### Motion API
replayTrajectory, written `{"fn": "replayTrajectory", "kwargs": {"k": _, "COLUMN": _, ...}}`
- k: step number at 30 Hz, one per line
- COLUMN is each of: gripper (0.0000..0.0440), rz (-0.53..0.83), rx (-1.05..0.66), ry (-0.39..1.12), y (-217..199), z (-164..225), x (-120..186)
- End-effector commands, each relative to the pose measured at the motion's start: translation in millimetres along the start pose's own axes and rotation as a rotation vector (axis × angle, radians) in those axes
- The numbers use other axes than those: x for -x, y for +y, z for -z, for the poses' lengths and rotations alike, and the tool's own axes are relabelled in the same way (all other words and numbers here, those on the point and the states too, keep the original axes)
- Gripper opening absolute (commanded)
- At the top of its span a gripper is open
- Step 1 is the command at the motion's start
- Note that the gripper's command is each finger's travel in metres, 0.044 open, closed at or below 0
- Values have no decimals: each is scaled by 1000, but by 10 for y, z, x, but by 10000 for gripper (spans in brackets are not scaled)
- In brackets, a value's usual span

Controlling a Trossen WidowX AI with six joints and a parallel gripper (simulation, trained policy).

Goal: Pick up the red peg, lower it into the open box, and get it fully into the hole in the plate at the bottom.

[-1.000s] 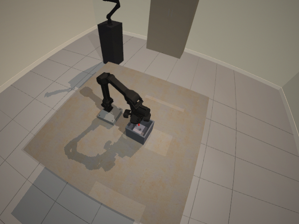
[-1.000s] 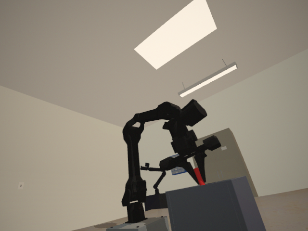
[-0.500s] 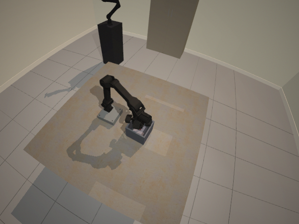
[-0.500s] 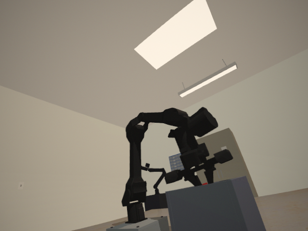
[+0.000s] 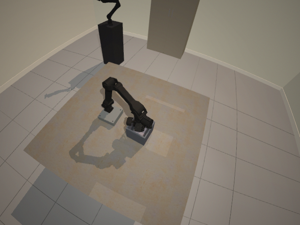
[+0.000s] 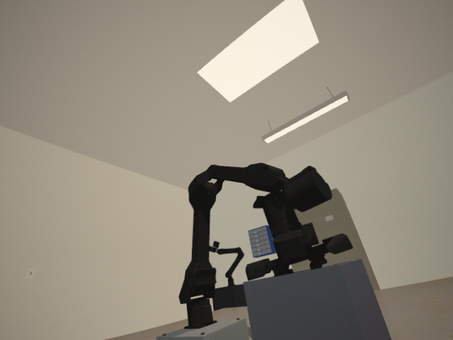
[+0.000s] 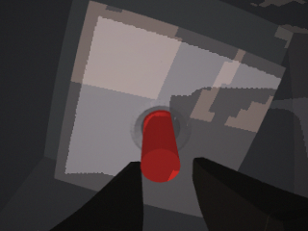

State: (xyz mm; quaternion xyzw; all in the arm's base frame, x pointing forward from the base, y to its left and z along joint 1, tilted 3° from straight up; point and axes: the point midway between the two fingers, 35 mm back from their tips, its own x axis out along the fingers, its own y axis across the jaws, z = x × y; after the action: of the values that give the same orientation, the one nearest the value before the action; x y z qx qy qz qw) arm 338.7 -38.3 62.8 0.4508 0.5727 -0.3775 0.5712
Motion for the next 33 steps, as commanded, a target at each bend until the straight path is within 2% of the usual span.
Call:
{"fn": "replayTrajectory", "kwargs": {"k": 1, "gripper": 104, "rz": -11, "rx": -2, "ry": 17, "y": 38, "z": -37, "x": 40}}
{"fn": "replayTrajectory", "kwargs": {"k": 10, "gripper": 157, "rz": -88, "rx": -28, "ry": 100, "y": 161, "z": -75, "x": 313}}
{"fn": "replayTrajectory", "kwargs": {"k": 33, "gripper": 229, "rz": -286, "rx": -25, "ry": 234, "y": 395, "z": -227, "x": 905}}
